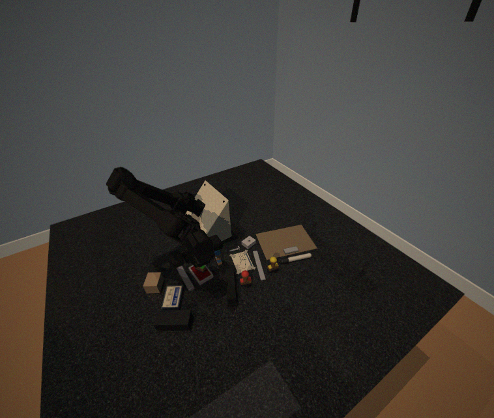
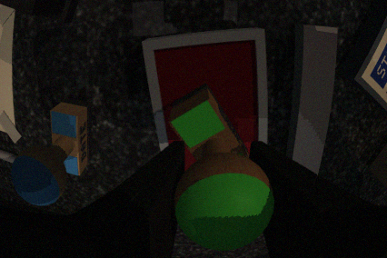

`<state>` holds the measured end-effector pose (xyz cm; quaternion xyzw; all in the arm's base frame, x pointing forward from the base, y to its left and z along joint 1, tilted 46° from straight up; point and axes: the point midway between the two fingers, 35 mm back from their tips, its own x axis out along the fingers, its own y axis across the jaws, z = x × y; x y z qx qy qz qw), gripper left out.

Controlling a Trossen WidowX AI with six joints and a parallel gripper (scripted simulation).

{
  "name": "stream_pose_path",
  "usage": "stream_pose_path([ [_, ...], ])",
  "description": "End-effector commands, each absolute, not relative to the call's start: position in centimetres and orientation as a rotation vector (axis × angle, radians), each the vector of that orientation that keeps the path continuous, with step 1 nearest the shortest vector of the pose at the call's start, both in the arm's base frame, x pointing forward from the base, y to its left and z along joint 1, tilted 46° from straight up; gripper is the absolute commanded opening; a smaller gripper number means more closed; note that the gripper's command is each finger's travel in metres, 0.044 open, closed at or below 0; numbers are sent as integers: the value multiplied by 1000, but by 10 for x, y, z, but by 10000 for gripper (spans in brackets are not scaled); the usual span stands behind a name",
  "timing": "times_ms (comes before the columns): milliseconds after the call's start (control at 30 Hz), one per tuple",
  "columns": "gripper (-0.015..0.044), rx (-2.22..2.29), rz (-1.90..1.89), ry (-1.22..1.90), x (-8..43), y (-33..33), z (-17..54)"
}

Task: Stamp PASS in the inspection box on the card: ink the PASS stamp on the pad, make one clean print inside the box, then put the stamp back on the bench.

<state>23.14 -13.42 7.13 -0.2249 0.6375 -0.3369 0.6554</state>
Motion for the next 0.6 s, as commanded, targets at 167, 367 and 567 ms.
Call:
stream_pose_path([
  [167,0,-518,-765,1449,230,-139,67],
  [367,0,-518,-766,1448,229,-142,64],
  [567,0,-517,-768,1447,229,-142,64],
])
